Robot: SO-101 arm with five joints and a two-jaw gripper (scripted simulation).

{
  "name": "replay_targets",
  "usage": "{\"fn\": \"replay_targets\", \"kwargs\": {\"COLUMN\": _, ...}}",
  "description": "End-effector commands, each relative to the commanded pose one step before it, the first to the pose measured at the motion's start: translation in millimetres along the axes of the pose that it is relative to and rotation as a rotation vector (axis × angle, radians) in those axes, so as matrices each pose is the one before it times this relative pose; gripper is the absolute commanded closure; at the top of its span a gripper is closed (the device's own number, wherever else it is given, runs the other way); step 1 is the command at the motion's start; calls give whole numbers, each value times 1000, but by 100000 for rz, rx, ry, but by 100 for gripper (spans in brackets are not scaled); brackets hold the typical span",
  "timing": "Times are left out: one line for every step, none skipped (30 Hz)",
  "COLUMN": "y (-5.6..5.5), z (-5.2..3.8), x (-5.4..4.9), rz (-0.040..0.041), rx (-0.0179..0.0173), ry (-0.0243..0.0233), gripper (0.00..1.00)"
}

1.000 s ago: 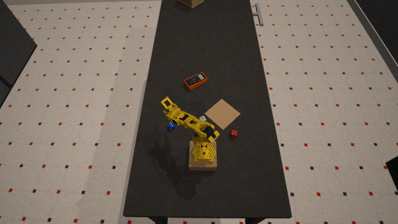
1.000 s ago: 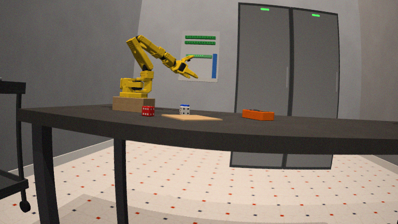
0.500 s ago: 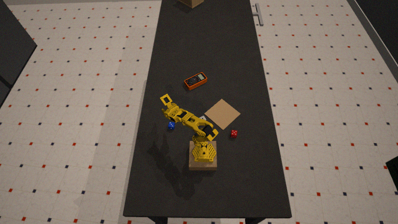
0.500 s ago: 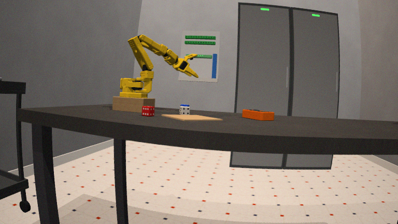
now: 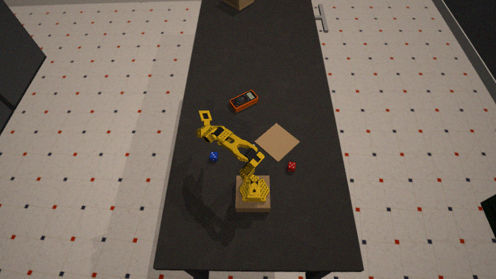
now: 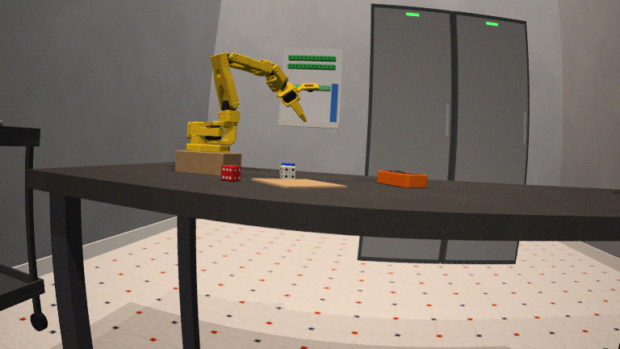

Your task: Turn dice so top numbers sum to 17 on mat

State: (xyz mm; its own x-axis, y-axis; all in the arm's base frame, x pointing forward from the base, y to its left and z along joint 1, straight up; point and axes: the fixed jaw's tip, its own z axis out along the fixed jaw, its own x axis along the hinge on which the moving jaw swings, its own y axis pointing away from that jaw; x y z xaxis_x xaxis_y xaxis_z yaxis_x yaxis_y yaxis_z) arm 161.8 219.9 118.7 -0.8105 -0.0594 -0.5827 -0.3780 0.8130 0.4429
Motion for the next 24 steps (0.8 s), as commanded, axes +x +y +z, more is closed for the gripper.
{"fn": "replay_targets", "kwargs": {"y": 6130, "z": 12, "x": -2695, "rz": 14395, "rx": 9239, "ry": 11651, "gripper": 65}}
{"fn": "replay_targets", "kwargs": {"y": 680, "z": -221, "x": -290, "rz": 3415, "rx": 1498, "ry": 1544, "gripper": 65}}
{"fn": "replay_targets", "kwargs": {"y": 0, "z": 0, "x": 0, "rz": 0, "rx": 0, "ry": 0, "gripper": 65}}
{"fn": "replay_targets", "kwargs": {"y": 0, "z": 0, "x": 0, "rz": 0, "rx": 0, "ry": 0, "gripper": 65}}
{"fn": "replay_targets", "kwargs": {"y": 1177, "z": -250, "x": -213, "rz": 4975, "rx": 2772, "ry": 2842, "gripper": 65}}
{"fn": "replay_targets", "kwargs": {"y": 358, "z": -288, "x": -33, "rz": 2821, "rx": 1325, "ry": 1133, "gripper": 65}}
{"fn": "replay_targets", "kwargs": {"y": 264, "z": -284, "x": 29, "rz": 2572, "rx": 1243, "ry": 1000, "gripper": 65}}
{"fn": "replay_targets", "kwargs": {"y": 178, "z": -266, "x": 67, "rz": 2313, "rx": 1140, "ry": 870, "gripper": 65}}
{"fn": "replay_targets", "kwargs": {"y": 110, "z": -256, "x": 92, "rz": 2043, "rx": 1024, "ry": 743, "gripper": 65}}
{"fn": "replay_targets", "kwargs": {"y": 60, "z": -224, "x": 101, "rz": 1773, "rx": 903, "ry": 628, "gripper": 65}}
{"fn": "replay_targets", "kwargs": {"y": 24, "z": -194, "x": 98, "rz": 1498, "rx": 772, "ry": 515, "gripper": 65}}
{"fn": "replay_targets", "kwargs": {"y": -5, "z": -165, "x": 95, "rz": 1233, "rx": 642, "ry": 417, "gripper": 65}}
{"fn": "replay_targets", "kwargs": {"y": -12, "z": -135, "x": 83, "rz": 976, "rx": 512, "ry": 323, "gripper": 65}}
{"fn": "replay_targets", "kwargs": {"y": -15, "z": -100, "x": 64, "rz": 735, "rx": 388, "ry": 239, "gripper": 65}}
{"fn": "replay_targets", "kwargs": {"y": -18, "z": -70, "x": 46, "rz": 519, "rx": 273, "ry": 168, "gripper": 65}}
{"fn": "replay_targets", "kwargs": {"y": -10, "z": -43, "x": 31, "rz": 328, "rx": 176, "ry": 104, "gripper": 65}}
{"fn": "replay_targets", "kwargs": {"y": -9, "z": -27, "x": 15, "rz": 178, "rx": 94, "ry": 57, "gripper": 65}}
{"fn": "replay_targets", "kwargs": {"y": -4, "z": -11, "x": 7, "rz": 67, "rx": 36, "ry": 23, "gripper": 65}}
{"fn": "replay_targets", "kwargs": {"y": 0, "z": 0, "x": 0, "rz": 13, "rx": 5, "ry": 0, "gripper": 65}}
{"fn": "replay_targets", "kwargs": {"y": 0, "z": 0, "x": 0, "rz": 0, "rx": 0, "ry": 0, "gripper": 65}}
{"fn": "replay_targets", "kwargs": {"y": 0, "z": 0, "x": 0, "rz": 0, "rx": 0, "ry": 0, "gripper": 65}}
{"fn": "replay_targets", "kwargs": {"y": -16, "z": 41, "x": 9, "rz": -1, "rx": 16, "ry": 11, "gripper": 65}}
{"fn": "replay_targets", "kwargs": {"y": -115, "z": 255, "x": 62, "rz": 0, "rx": 101, "ry": 53, "gripper": 65}}
{"fn": "replay_targets", "kwargs": {"y": -294, "z": 644, "x": 164, "rz": 1, "rx": 261, "ry": 141, "gripper": 65}}
